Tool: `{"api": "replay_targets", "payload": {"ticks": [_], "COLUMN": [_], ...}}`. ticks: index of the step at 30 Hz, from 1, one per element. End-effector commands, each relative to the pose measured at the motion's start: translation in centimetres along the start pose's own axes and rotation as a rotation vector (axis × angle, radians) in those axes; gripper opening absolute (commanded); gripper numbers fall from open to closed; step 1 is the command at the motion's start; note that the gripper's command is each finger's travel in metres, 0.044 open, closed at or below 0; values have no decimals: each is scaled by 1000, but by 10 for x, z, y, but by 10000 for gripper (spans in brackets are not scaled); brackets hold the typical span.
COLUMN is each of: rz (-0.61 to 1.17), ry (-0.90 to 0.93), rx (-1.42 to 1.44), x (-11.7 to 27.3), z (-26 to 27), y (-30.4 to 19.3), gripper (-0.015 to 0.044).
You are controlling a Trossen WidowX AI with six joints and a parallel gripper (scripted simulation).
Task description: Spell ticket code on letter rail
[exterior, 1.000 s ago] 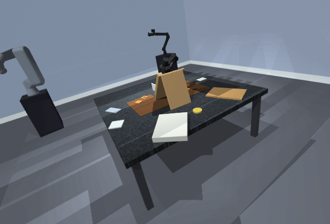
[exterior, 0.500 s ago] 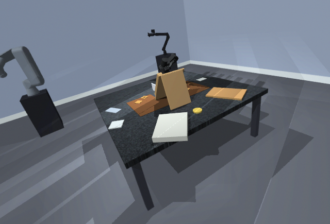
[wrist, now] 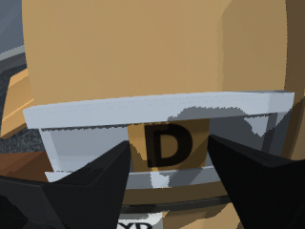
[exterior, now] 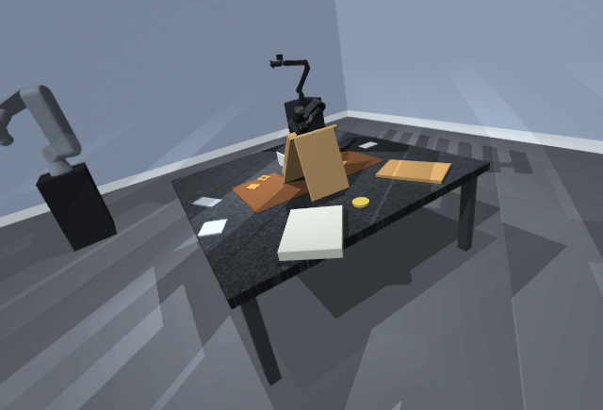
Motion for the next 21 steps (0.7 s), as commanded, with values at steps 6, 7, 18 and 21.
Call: {"api": "replay_targets", "payload": {"ticks": [6, 7, 18, 21], "rz": [2, 2, 2, 2], "ry": [4, 4, 4, 4], "rx": [4, 4, 4, 4], "x": [0, 0, 0, 0], "z": [-6, -7, -13, -15], "y": [0, 0, 1, 1], "gripper": [0, 0, 0, 0]}}
Point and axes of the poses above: the point midway between the two fingers, 35 mm back from their tips, its own x axis back along the fingers, its own z axis across the jaws, y = z × x, the point moved 6 cm from there along x, back along the fingers, and after that the axes turned 4 degrees about -x, right-handed, at the moved point
